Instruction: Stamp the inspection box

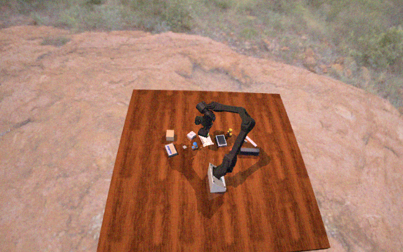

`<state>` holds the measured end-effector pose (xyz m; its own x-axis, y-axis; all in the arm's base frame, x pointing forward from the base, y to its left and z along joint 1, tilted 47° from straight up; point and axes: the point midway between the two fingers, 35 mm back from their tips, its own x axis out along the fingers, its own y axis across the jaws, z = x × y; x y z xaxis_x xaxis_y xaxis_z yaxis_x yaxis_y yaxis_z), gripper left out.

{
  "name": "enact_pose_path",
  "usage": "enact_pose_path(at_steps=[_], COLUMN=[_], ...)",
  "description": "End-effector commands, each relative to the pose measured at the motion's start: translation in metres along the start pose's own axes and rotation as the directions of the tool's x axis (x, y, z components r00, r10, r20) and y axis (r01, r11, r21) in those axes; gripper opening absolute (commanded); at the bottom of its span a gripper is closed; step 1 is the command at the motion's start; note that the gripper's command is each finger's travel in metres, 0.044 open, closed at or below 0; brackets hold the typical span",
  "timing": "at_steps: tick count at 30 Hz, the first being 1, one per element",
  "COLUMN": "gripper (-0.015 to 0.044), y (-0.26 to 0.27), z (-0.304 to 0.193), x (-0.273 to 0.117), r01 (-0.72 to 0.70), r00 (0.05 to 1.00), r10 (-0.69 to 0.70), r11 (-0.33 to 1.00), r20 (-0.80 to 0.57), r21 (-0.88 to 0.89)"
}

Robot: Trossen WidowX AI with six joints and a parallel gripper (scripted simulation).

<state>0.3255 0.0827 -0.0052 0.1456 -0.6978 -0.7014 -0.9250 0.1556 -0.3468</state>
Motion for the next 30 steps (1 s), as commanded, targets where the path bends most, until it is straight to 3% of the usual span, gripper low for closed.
enact_pose_path(at_steps=[1,30], gripper=[0.0000,0.0000], y=[0.001,0.001], z=[-0.001,-0.002], x=[0.003,0.023], r01=[0.001,0.001], r00=[1.000,1.000], r10=[-0.001,-0.001], r11=[1.000,1.000], r20=[-0.004,-0.001], r21=[-0.007,-0.007])
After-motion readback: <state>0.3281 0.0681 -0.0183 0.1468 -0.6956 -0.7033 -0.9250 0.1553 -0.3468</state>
